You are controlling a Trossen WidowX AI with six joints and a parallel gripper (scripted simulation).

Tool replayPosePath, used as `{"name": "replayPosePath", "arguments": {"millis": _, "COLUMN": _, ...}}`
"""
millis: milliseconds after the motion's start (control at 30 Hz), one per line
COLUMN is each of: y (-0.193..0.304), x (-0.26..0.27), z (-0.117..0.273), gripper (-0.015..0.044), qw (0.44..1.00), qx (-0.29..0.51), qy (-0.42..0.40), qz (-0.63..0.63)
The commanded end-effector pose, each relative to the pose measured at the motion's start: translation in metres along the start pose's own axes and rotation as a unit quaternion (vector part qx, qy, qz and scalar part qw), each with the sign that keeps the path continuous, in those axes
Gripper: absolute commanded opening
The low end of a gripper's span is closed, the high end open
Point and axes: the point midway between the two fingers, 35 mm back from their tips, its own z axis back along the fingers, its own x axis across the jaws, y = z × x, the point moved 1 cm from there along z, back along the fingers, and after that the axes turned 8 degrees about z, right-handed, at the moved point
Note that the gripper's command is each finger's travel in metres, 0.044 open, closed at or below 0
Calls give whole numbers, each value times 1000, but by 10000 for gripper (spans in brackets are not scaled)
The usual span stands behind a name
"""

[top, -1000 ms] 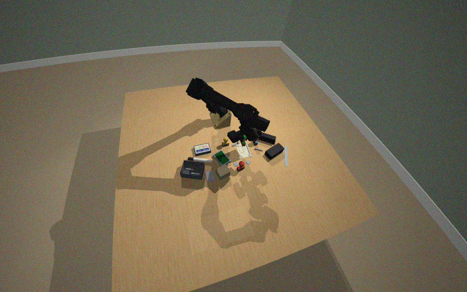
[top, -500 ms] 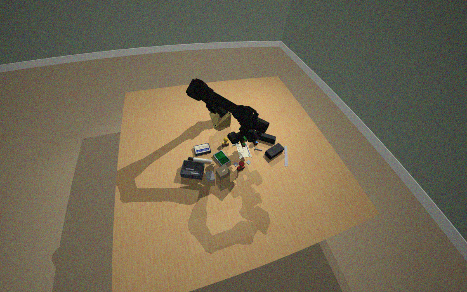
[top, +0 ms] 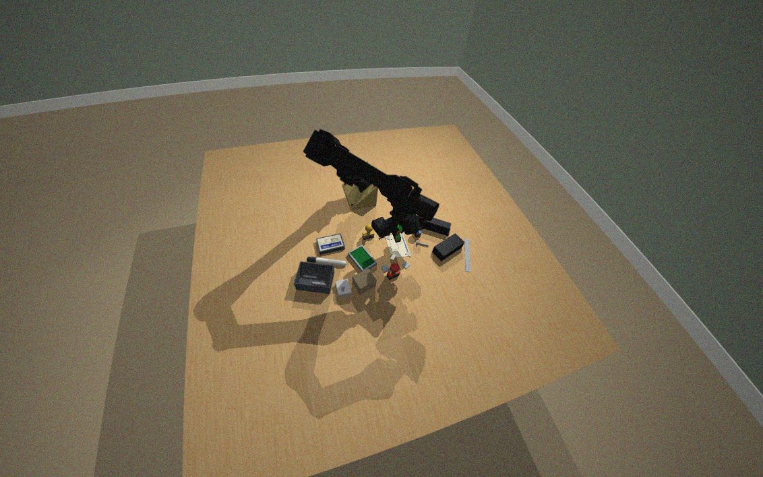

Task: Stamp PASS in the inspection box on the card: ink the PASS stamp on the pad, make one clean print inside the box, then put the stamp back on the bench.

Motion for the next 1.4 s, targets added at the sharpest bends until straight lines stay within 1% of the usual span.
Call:
{"name": "replayPosePath", "arguments": {"millis": 0, "y": 2, "x": 0, "z": -5, "gripper": 0, "qw": 1000, "qx": 2, "qy": 2, "qz": 4}}
{"name": "replayPosePath", "arguments": {"millis": 1367, "y": 3, "x": -1, "z": -32, "gripper": 0, "qw": 1000, "qx": 0, "qy": 3, "qz": 4}}
